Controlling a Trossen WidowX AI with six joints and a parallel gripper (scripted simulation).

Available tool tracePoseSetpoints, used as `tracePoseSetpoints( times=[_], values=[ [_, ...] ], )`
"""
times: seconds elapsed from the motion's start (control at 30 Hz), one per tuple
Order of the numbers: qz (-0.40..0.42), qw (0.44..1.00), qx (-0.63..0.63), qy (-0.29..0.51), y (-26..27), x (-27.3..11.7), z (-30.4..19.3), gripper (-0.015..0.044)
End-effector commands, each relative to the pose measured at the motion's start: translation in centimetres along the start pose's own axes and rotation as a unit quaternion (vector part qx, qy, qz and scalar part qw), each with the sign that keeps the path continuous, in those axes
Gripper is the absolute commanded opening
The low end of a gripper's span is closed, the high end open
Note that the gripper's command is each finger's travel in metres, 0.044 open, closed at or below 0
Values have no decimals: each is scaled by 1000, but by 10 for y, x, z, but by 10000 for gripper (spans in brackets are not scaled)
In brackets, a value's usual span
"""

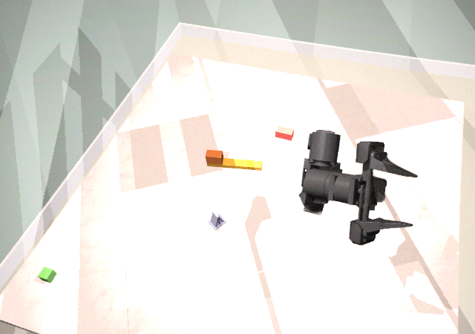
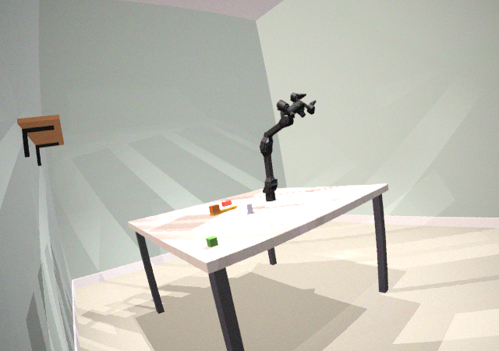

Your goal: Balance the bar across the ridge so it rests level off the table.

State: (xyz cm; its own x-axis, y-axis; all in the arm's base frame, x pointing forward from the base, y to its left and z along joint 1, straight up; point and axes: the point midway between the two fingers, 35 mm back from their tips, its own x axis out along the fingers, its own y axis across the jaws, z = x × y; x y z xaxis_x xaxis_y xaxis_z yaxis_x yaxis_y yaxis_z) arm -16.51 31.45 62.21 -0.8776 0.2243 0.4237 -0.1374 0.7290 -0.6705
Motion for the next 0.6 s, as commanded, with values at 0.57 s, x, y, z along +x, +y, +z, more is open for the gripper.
tracePoseSetpoints(
  times=[0.57],
  values=[
    [60, 979, 145, 128, 42, -50, -51, 315]
  ],
)
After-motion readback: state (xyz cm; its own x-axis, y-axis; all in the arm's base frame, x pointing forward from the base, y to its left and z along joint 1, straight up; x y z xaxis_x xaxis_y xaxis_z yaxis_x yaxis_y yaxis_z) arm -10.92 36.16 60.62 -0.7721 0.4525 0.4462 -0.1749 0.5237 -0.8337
